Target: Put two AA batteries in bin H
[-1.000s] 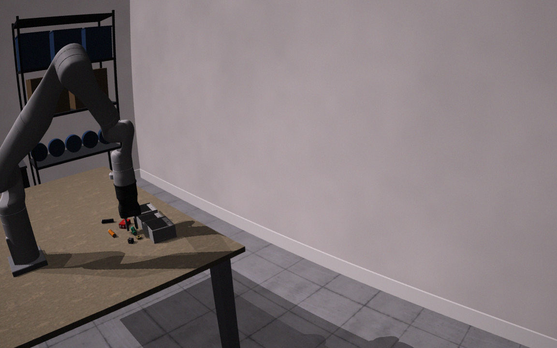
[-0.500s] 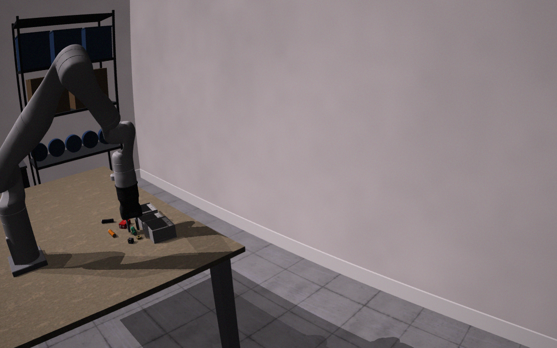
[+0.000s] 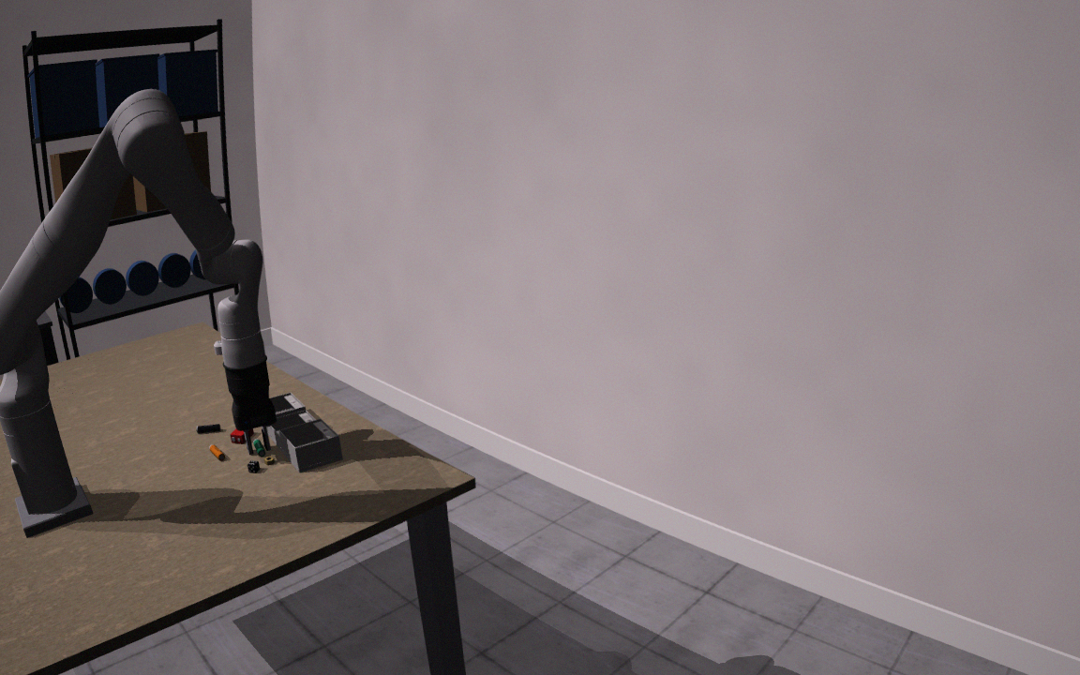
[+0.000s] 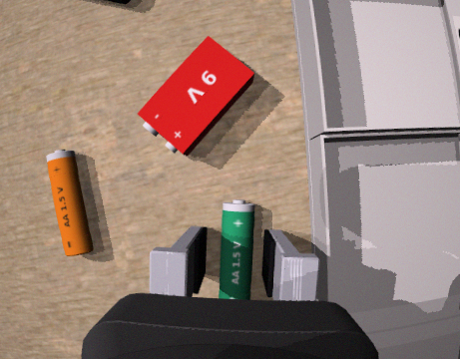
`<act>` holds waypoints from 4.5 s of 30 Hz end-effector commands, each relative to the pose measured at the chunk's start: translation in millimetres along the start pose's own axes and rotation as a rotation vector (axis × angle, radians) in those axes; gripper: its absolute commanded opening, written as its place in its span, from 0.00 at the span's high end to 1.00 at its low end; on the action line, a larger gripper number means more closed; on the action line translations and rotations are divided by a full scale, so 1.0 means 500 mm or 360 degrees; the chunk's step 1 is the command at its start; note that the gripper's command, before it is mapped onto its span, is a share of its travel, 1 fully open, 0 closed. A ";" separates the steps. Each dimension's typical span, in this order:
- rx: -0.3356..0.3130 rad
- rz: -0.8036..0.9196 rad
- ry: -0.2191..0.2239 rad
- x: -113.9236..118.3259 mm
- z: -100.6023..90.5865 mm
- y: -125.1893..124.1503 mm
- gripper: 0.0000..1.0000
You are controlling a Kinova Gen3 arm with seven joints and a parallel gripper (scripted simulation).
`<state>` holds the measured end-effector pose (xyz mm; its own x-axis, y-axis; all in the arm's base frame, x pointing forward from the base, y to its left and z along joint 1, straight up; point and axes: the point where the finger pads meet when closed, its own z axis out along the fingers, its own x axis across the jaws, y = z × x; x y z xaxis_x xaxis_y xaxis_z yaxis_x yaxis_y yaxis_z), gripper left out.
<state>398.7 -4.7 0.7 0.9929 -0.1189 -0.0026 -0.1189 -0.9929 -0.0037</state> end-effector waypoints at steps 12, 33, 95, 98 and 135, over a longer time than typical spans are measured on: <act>0.0000 0.0000 0.0002 0.001 -0.001 0.000 0.69; 0.0000 -0.0001 0.0002 0.001 -0.001 0.000 0.69; 0.0000 -0.0173 0.0003 0.146 -0.135 -0.037 0.69; 0.0000 -0.0173 0.0003 0.145 -0.135 -0.040 0.69; 0.0000 -0.0173 0.0003 0.139 -0.115 -0.030 0.69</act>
<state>470.3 0.0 59.5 0.9999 -0.0128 0.0015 -0.0128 -0.9999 -0.0019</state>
